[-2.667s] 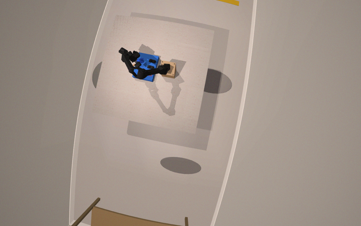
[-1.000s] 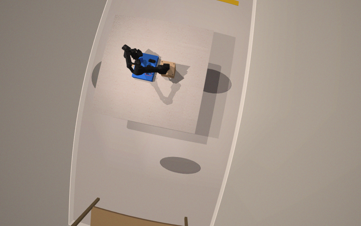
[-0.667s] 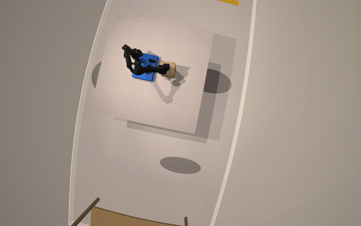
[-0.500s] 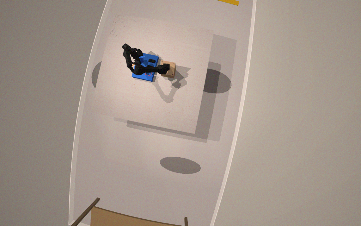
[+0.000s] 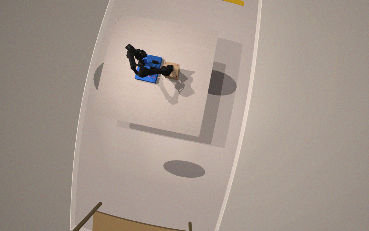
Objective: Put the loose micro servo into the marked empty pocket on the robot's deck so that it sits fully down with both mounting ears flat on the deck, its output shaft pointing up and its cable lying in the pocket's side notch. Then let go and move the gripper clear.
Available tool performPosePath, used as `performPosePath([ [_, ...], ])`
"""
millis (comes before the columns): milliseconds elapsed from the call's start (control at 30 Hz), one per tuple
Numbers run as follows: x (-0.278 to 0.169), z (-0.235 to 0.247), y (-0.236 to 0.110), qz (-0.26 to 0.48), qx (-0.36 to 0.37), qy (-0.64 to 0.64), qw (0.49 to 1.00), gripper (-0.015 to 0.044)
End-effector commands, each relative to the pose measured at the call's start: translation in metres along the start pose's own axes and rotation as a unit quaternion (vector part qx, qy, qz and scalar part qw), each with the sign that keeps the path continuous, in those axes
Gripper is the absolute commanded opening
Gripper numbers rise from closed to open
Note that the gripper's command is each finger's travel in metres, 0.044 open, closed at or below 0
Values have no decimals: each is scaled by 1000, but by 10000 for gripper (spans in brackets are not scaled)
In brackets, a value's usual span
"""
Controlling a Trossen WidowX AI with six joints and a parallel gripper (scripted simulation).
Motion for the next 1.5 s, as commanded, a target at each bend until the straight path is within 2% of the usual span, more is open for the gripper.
performPosePath([
  [0, 12, -6, -2, 0, 4, 0, 1000, 0],
  [233, 17, -16, -2, 0, 4, 1, 1000, 0],
  [800, -44, -92, -2, 1, 2, 1, 1000, 0],
  [933, -46, -95, -2, 1, 1, -2, 1000, 0],
  [1467, -46, -95, -2, 1, 2, -247, 969, 0],
])
Point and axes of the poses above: the point midway between the two fingers, 35 mm back from their tips, its own y axis out along the fingers, its own z axis across the jaws, x = y × z, the point moved 3 cm from there along -y, back along the fingers, and after that the axes turned 6 degrees about -y, right-handed, at the moved point
